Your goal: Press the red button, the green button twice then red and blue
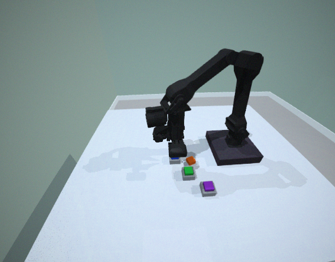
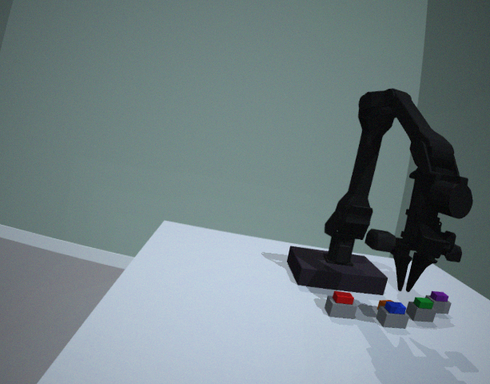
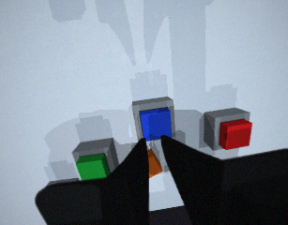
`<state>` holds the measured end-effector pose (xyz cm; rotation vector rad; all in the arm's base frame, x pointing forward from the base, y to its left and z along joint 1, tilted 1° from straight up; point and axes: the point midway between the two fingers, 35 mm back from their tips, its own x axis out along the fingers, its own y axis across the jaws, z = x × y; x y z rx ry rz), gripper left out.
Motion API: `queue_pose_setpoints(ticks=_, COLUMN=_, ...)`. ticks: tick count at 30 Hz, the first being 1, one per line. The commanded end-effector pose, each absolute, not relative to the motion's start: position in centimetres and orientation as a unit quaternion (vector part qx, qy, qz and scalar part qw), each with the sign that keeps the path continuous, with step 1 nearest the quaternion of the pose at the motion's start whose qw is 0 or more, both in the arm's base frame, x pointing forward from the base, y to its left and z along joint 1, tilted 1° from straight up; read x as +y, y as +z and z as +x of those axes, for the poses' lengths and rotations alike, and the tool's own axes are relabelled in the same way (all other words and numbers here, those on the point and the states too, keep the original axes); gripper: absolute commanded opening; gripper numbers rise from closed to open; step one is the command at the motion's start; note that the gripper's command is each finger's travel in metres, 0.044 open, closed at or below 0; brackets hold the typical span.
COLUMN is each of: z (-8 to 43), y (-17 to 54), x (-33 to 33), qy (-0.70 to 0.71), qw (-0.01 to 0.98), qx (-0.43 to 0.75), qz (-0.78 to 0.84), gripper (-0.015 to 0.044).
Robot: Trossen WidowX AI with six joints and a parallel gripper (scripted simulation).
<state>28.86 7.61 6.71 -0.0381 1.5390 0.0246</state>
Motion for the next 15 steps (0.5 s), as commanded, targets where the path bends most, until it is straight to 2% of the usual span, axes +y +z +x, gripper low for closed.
queue_pose_setpoints(ticks=1, z=28.1, y=8.4, x=11.8, qy=0.017, qw=0.720, qx=0.694, qz=-0.020, gripper=0.0151)
queue_pose_setpoints(ticks=7, z=24.3, y=11.7, x=19.8, qy=0.019, qw=0.718, qx=0.695, qz=-0.017, gripper=0.0309)
queue_pose_setpoints(ticks=10, z=22.9, y=12.5, x=21.5, qy=0.020, qw=0.718, qx=0.695, qz=-0.017, gripper=0.0387)
queue_pose_setpoints(ticks=15, z=22.9, y=12.5, x=21.5, qy=0.020, qw=0.718, qx=0.695, qz=-0.017, gripper=0.0400)
